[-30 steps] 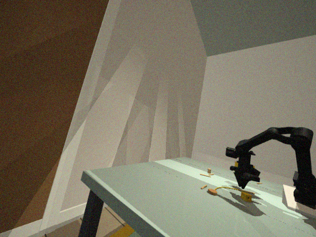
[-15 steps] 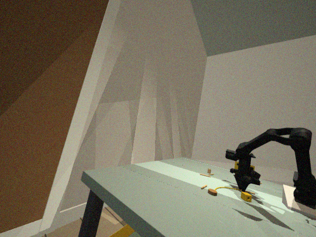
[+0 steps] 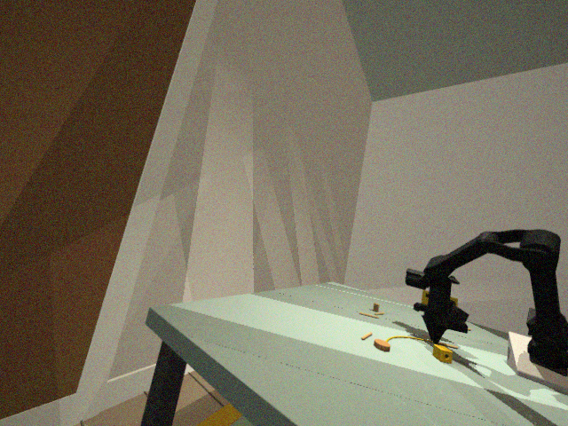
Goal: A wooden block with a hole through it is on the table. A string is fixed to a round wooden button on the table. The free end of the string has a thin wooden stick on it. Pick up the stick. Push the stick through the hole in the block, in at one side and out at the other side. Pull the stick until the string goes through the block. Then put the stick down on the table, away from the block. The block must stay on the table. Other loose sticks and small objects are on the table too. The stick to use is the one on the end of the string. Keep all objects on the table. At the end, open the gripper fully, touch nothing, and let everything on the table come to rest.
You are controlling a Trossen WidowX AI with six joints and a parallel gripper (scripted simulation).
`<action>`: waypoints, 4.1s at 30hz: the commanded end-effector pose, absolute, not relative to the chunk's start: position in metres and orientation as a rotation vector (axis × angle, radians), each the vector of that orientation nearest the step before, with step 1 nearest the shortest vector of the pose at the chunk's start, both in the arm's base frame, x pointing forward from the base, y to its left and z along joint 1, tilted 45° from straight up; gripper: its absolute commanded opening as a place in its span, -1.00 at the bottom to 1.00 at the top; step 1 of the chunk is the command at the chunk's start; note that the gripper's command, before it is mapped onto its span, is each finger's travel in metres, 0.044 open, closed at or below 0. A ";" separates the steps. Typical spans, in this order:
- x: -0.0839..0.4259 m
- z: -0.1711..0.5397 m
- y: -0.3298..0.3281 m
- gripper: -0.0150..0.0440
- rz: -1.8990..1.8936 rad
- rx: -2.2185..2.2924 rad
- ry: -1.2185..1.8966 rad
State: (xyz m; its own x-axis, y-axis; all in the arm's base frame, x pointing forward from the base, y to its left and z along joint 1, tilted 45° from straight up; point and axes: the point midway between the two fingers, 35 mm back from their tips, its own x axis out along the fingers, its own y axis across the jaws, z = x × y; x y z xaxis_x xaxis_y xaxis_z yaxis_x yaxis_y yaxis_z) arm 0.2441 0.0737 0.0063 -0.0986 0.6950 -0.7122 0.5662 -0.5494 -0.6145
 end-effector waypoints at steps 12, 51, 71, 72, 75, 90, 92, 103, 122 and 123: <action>0.247 0.015 0.064 -0.49 1.737 -2.032 -1.428; 0.248 0.045 0.035 -0.49 1.738 -2.018 -1.421; 0.257 0.059 0.032 -0.49 1.864 -1.959 -1.453; 0.258 0.060 0.032 -0.49 1.874 -1.954 -1.455; 0.260 0.063 0.032 -0.49 1.902 -1.939 -1.461; 0.266 0.081 0.030 -0.49 2.045 -1.857 -1.487; 0.267 0.083 0.030 -0.49 2.064 -1.846 -1.490; 0.270 0.093 0.030 -0.49 2.127 -1.814 -1.510; 0.272 0.105 0.047 -0.49 2.138 -1.886 -1.628; 0.272 0.106 0.048 -0.49 2.138 -1.889 -1.634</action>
